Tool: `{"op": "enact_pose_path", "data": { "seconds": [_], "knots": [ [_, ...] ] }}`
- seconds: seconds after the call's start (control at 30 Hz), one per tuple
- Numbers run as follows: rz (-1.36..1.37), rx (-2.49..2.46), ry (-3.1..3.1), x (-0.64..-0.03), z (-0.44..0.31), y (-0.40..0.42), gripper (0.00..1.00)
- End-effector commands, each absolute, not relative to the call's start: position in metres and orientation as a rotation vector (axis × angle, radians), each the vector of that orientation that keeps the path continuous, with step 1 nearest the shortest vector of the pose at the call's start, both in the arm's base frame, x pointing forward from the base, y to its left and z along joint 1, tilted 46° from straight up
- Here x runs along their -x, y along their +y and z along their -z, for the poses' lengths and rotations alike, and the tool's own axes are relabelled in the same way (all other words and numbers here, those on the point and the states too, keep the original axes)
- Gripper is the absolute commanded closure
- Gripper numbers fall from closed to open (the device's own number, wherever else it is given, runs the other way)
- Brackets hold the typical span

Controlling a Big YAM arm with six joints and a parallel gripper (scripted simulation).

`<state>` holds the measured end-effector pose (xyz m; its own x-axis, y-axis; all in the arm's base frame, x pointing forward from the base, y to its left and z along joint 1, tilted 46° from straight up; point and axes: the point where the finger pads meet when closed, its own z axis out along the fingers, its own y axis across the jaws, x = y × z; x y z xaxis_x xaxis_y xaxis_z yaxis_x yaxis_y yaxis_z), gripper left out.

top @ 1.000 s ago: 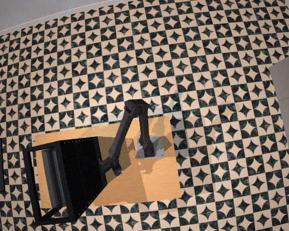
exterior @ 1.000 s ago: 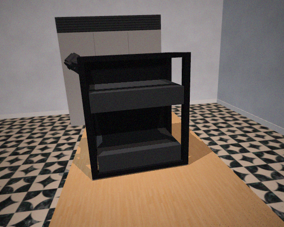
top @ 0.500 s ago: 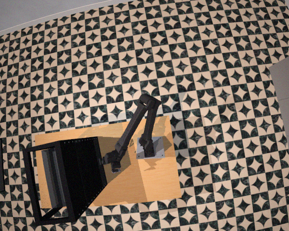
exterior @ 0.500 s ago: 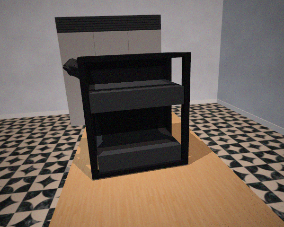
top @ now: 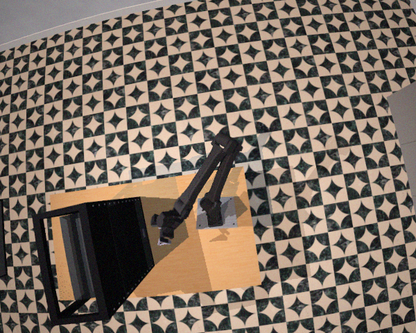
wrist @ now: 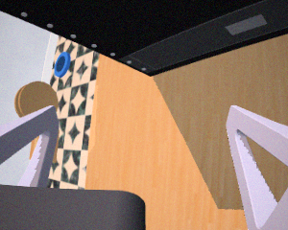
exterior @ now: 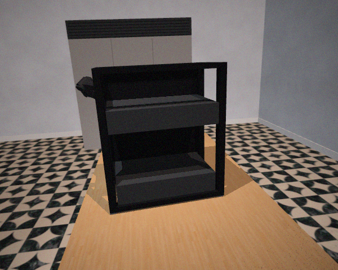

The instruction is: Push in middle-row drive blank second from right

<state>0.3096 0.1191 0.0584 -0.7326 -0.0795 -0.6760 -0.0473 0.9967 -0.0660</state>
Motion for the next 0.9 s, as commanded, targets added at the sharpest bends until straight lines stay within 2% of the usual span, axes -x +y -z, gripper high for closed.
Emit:
{"op": "enact_pose_path", "data": {
  "seconds": [0.0, 0.87],
  "knots": [
    [-0.029, 0.000, 2.304, -0.315, -0.081, 0.129, 0.00],
    [-0.399, -0.433, 1.851, -0.292, -0.160, 0.110, 0.00]
  ]
}}
